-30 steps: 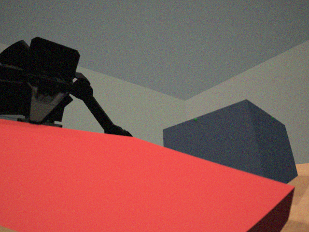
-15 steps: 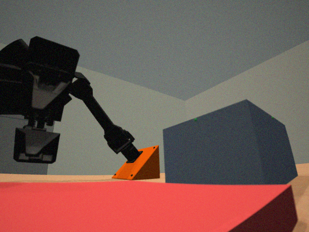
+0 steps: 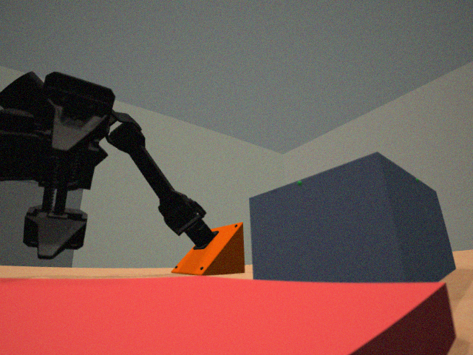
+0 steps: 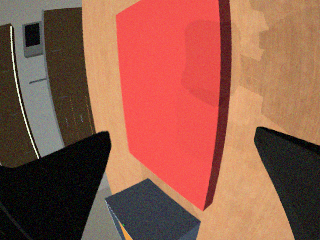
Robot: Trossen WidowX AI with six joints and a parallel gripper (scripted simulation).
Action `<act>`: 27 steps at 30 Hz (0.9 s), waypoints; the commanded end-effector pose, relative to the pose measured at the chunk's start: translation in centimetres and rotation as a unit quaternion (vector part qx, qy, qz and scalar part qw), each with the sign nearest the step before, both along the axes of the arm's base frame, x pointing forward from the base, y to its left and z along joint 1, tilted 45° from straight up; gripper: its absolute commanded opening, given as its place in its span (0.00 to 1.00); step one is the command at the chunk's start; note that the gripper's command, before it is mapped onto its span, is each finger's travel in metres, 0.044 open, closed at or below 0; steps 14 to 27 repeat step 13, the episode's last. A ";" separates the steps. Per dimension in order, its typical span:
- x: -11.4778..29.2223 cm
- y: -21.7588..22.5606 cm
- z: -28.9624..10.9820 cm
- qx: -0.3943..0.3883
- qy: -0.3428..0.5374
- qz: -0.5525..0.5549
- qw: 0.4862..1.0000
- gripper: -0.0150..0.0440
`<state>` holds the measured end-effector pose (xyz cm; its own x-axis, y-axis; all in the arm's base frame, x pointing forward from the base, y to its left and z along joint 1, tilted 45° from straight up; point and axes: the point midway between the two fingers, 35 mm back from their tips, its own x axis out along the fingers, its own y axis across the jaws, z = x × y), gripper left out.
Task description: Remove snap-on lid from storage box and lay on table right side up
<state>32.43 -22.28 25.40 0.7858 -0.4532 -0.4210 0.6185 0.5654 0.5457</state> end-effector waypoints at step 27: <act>-3.3 0.0 -0.3 0.001 0.003 0.001 1.000 1.00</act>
